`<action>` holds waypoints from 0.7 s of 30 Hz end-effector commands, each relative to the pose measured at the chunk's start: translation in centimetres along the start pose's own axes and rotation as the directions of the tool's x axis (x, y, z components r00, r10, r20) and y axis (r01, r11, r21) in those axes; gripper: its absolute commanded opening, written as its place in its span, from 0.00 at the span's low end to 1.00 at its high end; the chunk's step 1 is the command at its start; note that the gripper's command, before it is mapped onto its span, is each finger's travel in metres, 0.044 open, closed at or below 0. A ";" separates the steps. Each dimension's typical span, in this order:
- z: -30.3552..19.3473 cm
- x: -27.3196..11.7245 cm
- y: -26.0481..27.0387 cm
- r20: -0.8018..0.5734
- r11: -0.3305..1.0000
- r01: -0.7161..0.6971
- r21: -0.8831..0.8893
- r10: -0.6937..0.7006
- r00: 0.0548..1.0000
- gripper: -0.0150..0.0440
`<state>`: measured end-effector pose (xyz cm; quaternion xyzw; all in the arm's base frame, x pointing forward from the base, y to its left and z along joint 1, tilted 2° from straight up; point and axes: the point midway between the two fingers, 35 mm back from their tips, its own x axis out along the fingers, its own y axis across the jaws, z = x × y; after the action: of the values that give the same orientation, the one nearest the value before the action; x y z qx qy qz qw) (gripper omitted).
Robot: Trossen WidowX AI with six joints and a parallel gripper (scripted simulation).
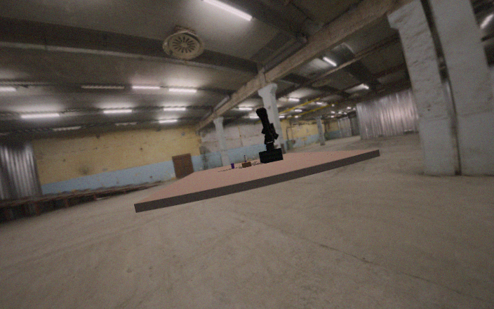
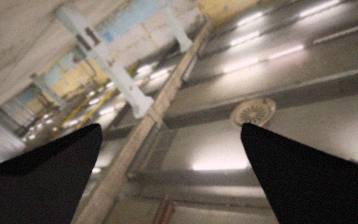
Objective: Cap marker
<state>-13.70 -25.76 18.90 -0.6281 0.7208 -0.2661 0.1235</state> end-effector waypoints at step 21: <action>23.7 6.5 -16.9 0.849 0.678 -0.591 0.437 -0.094 0.520 0.67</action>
<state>7.41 -39.25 10.79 -0.5024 0.5227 -0.2047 0.6576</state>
